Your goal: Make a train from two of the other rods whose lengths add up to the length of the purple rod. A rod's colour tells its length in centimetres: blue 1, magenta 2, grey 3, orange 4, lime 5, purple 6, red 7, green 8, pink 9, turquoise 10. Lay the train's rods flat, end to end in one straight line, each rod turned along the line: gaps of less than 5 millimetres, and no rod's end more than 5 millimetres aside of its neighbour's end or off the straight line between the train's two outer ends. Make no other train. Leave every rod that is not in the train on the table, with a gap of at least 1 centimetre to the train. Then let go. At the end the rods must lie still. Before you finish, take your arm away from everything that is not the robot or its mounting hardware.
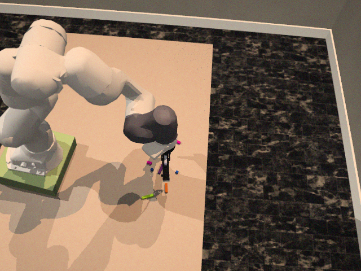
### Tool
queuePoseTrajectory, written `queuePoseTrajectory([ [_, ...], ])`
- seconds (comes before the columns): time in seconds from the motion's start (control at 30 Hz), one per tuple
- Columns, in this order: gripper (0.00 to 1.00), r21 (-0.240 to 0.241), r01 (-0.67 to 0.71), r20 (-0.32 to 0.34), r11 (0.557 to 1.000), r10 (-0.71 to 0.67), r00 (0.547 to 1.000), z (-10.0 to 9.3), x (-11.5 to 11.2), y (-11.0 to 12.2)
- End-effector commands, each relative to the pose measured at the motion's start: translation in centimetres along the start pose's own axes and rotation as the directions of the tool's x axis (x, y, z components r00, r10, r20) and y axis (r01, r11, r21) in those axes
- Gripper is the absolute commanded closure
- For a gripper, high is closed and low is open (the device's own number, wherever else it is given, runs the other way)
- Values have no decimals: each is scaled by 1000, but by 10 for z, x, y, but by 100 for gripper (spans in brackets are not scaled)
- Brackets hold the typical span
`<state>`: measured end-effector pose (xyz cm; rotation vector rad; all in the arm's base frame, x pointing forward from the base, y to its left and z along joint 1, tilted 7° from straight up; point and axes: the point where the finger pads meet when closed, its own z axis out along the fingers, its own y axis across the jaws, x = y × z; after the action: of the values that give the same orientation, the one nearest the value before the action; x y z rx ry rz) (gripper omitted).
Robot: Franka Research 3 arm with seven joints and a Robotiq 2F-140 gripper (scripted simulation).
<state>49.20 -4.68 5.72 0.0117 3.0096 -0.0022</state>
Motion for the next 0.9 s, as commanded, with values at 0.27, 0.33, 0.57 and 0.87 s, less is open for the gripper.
queuePoseTrajectory([
  [0.27,0,30,-272,-2,962,272,962,0,-3,8],
  [0.33,0,30,-299,-1,954,299,954,0,-4,9],
  [0.57,0,30,-392,2,919,392,920,0,-6,14],
  [0.87,0,30,-504,6,863,504,864,0,-9,20],
])
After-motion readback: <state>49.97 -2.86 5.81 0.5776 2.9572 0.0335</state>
